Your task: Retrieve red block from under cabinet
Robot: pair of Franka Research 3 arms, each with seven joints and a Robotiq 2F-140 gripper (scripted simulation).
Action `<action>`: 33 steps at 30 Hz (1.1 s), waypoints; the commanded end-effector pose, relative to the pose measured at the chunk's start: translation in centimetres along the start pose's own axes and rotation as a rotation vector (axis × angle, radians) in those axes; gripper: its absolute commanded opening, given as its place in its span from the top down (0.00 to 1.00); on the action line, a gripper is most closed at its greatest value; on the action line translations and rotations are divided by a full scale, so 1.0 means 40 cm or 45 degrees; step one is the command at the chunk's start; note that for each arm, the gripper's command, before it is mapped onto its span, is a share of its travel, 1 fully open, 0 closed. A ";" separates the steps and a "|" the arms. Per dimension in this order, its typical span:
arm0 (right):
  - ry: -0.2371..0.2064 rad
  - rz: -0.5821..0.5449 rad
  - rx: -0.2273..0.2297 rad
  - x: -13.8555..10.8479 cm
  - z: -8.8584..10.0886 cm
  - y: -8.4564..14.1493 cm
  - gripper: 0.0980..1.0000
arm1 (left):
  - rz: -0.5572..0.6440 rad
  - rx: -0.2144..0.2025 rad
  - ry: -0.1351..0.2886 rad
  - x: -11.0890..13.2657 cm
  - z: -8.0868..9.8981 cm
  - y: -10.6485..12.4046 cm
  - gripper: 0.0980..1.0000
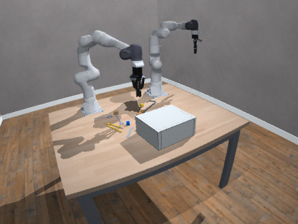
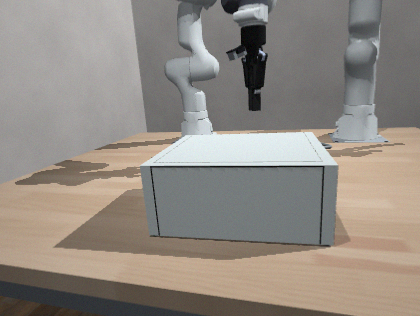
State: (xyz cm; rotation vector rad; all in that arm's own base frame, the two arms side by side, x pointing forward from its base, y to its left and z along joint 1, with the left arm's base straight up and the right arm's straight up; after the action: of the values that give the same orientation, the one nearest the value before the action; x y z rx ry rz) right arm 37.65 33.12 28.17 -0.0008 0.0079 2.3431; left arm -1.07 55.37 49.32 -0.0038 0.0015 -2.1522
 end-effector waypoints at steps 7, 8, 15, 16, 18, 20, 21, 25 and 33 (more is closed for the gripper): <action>-0.003 0.007 -0.007 0.001 0.002 -0.002 0.66 | 0.000 0.000 0.000 0.000 0.000 0.000 0.00; -0.003 0.007 -0.007 0.001 0.002 -0.002 0.66 | 0.000 0.000 0.000 0.000 0.000 0.000 0.00; -0.003 0.007 -0.007 0.001 0.002 -0.002 0.66 | 0.000 0.000 0.000 0.000 0.000 0.000 0.00; -0.003 0.007 -0.007 0.001 0.002 -0.002 0.66 | 0.000 0.000 0.000 0.000 0.000 0.000 0.00; -0.003 0.007 -0.007 0.001 0.002 -0.002 0.66 | 0.000 0.000 0.000 0.000 0.000 0.000 0.00; -0.003 0.008 -0.007 0.001 0.000 -0.002 0.66 | 0.000 0.000 0.000 0.000 0.000 0.000 0.00; -0.003 0.008 -0.007 0.001 -0.001 -0.002 0.66 | 0.000 0.000 0.000 0.000 0.000 0.000 0.00; -0.004 0.008 -0.007 0.001 -0.011 -0.002 0.66 | 0.000 0.000 0.000 0.000 0.000 0.000 0.00; -0.004 0.008 -0.007 0.001 -0.042 -0.002 0.66 | 0.000 0.000 0.000 0.000 0.000 0.000 0.00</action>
State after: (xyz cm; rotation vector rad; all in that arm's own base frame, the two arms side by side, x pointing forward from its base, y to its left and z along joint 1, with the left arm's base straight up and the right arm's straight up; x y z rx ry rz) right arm 37.55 33.00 26.94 0.0073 0.0085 2.3433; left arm -1.07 55.37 49.32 -0.0038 0.0015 -2.1522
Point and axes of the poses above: on each arm, the point where the finger pads meet when closed, its own z axis back along the fingers, its own y axis across the jaws, x = y × z, the point moved 8 cm from there along z, back along the fingers, and after that the axes turned 10 degrees about z, right-handed, at the moved point
